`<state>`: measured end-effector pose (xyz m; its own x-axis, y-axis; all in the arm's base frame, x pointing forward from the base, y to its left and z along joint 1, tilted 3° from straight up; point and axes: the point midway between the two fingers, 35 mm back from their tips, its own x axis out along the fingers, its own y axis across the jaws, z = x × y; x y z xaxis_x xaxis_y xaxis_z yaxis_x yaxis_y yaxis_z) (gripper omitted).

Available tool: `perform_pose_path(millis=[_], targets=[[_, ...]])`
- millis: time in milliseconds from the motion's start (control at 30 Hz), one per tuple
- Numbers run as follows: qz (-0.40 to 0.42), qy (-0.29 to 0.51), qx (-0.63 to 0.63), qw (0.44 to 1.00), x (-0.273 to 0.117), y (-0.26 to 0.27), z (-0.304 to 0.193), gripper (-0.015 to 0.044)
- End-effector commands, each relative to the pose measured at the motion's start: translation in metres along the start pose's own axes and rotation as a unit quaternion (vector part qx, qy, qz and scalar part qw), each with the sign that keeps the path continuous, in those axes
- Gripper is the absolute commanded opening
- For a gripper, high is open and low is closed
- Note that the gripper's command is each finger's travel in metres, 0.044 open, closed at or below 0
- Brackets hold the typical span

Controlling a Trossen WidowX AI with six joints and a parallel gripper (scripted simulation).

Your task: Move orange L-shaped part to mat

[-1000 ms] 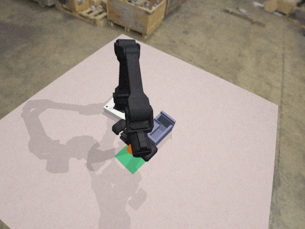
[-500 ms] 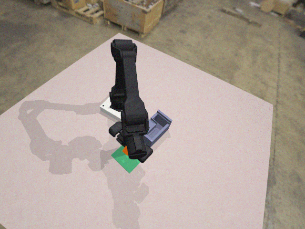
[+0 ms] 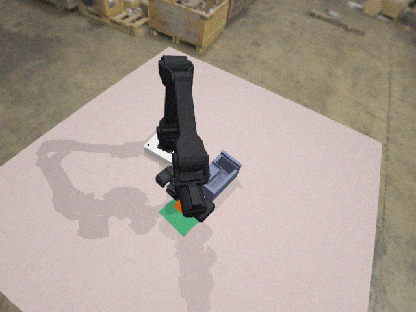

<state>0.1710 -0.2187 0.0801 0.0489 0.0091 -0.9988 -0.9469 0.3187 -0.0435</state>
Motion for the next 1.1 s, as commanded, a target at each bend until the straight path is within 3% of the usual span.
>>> perform_pose_path(millis=[0, 300, 667, 800, 933, 1067], targets=[[0.001, -0.001, 0.002, 1.000, 0.001, 0.001, 0.000, 0.0000], [0.000, 0.000, 0.000, 1.000, 0.000, 0.000, 0.000, 0.0000], [0.000, 0.000, 0.000, 1.000, -0.002, 0.000, 0.000, 0.0289], [0.000, 0.000, 0.001, 1.000, -0.028, -0.002, -0.002, 0.0394], [0.001, -0.001, 0.002, 1.000, -0.077, -0.001, -0.001, 0.0400], [0.001, -0.001, 0.002, 1.000, -0.086, 0.000, 0.000, 0.0400]])
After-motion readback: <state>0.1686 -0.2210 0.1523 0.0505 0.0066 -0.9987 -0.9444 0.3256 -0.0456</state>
